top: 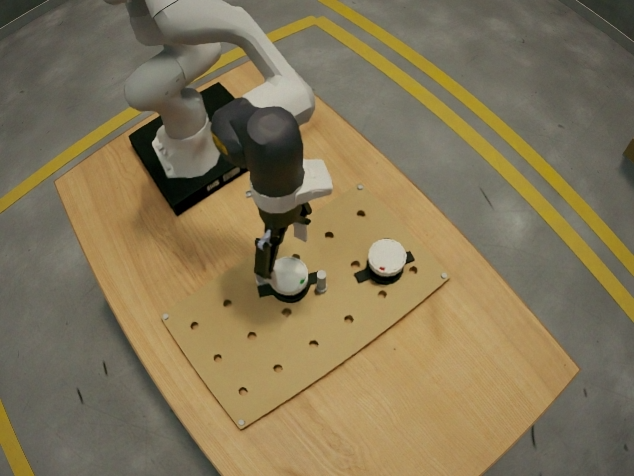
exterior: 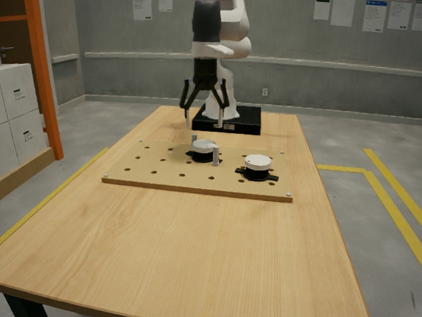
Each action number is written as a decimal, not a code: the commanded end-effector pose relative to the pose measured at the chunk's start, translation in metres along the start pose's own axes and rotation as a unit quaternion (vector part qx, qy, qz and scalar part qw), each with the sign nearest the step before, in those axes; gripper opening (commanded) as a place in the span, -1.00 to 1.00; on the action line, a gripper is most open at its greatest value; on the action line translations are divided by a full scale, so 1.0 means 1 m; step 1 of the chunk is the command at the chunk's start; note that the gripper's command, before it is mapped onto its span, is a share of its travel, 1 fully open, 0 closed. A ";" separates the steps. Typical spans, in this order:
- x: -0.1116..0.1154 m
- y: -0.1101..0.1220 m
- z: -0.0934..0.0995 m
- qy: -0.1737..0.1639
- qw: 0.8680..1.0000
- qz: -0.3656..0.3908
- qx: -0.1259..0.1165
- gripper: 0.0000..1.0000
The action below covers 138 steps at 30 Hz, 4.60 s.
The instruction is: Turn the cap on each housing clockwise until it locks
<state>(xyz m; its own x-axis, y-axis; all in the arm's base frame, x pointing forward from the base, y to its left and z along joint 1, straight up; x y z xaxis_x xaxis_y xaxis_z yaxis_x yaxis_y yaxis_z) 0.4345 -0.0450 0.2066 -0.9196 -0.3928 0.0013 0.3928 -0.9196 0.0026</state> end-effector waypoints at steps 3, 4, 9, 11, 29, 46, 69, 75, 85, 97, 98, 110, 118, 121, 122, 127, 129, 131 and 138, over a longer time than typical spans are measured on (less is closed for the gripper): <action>-0.001 0.000 -0.001 0.001 1.000 0.003 -0.001 0.55; -0.001 0.000 -0.002 0.001 1.000 0.003 -0.001 0.55; -0.001 0.000 -0.003 0.001 1.000 0.003 -0.001 0.55; -0.001 0.000 -0.005 0.001 1.000 0.003 -0.001 0.55; -0.001 0.000 -0.022 0.001 1.000 0.003 -0.001 0.55; -0.001 0.000 -0.043 0.001 1.000 0.003 -0.001 0.55; -0.001 0.000 -0.065 0.001 1.000 0.003 -0.001 0.55; -0.001 0.000 -0.068 0.001 1.000 0.003 -0.001 0.55; -0.001 0.000 -0.069 0.001 1.000 0.002 -0.001 0.55; -0.001 0.000 -0.069 0.001 1.000 0.002 -0.001 0.55; -0.001 0.000 -0.069 0.001 1.000 0.002 -0.001 0.55; -0.001 0.000 -0.069 0.001 1.000 0.002 -0.001 0.55; -0.001 0.000 -0.069 0.001 1.000 0.002 -0.001 0.55; -0.001 0.000 -0.069 0.001 1.000 0.002 -0.001 0.55; -0.001 0.000 -0.069 0.001 1.000 0.002 -0.001 0.55; -0.001 0.000 -0.069 0.001 1.000 0.002 -0.001 -0.80; -0.001 0.000 -0.069 0.001 1.000 0.002 -0.001 -0.80; -0.001 0.000 -0.069 0.001 1.000 0.002 -0.001 -0.80; -0.001 0.000 -0.069 0.001 1.000 0.002 -0.001 -0.80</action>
<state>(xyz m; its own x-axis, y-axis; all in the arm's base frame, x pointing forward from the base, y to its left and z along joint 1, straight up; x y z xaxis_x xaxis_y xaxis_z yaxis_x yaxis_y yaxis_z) 0.4362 -0.0462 0.1390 -0.9192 -0.3939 -0.0016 0.3938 -0.9192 0.0028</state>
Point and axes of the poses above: the point where the finger pads meet when closed, its own z axis back along the fingers, its own y axis across the jaws, x = y × z, the point moved 10 cm from there along z, back along the fingers, and after that the axes turned 6 degrees about z, right-handed, at the moved point
